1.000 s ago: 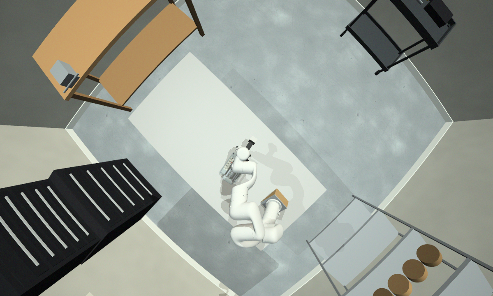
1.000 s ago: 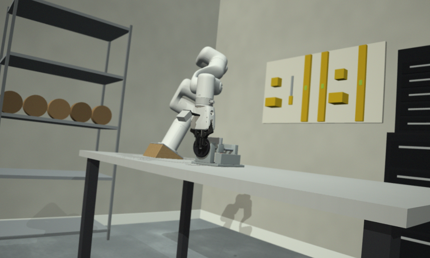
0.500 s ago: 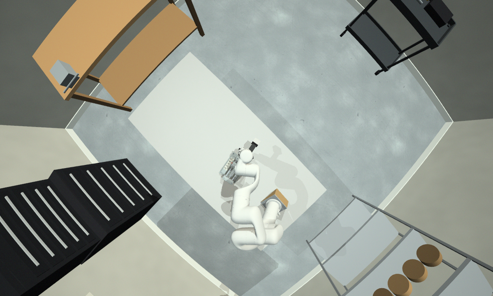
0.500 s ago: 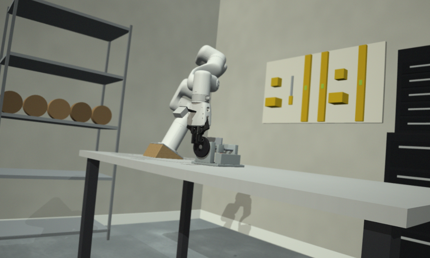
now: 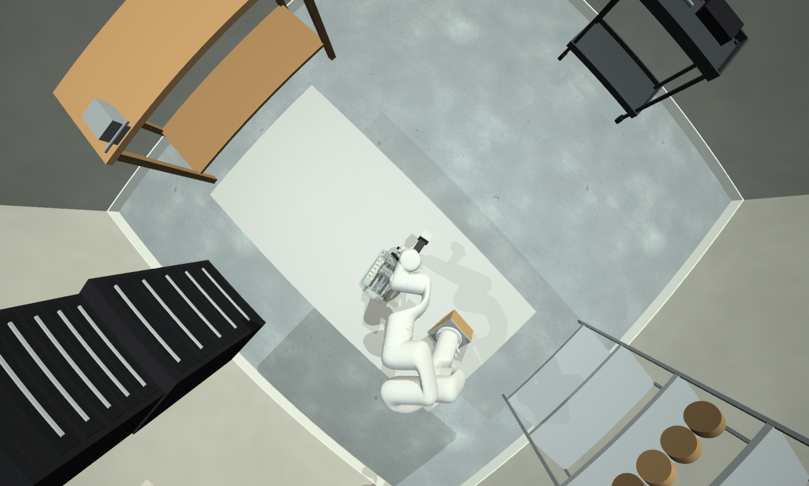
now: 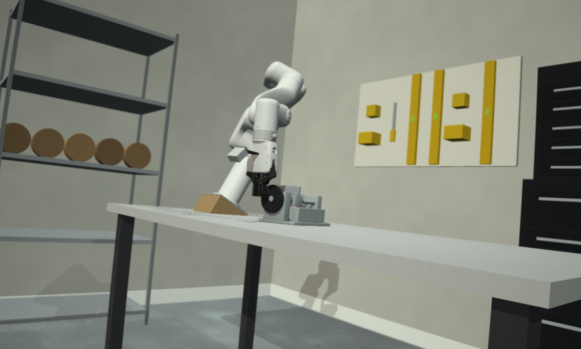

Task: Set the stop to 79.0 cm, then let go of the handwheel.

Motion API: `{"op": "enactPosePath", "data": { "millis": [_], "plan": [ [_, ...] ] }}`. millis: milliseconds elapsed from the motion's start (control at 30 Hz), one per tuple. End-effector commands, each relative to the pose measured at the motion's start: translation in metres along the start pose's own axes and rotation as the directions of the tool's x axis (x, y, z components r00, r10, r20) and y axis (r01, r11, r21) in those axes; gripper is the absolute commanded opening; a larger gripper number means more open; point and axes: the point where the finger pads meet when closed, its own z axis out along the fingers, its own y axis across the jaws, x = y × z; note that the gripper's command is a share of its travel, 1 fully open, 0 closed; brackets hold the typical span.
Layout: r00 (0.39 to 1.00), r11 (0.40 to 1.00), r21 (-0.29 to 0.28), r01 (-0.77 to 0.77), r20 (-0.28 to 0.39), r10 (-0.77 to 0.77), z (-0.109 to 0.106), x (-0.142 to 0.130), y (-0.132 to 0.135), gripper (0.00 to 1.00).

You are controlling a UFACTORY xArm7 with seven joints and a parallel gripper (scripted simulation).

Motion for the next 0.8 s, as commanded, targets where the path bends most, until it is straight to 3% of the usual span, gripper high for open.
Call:
{"op": "enactPosePath", "data": {
  "millis": [0, 767],
  "plan": [
    [1.0, 1.0, 0.007, 0.002, -0.006, -0.002, 0.002, 0.001, 0.004, 0.06],
    [1.0, 1.0, 0.006, 0.002, -0.006, -0.002, 0.037, 0.002, 0.006, 0.06]
  ]
}}
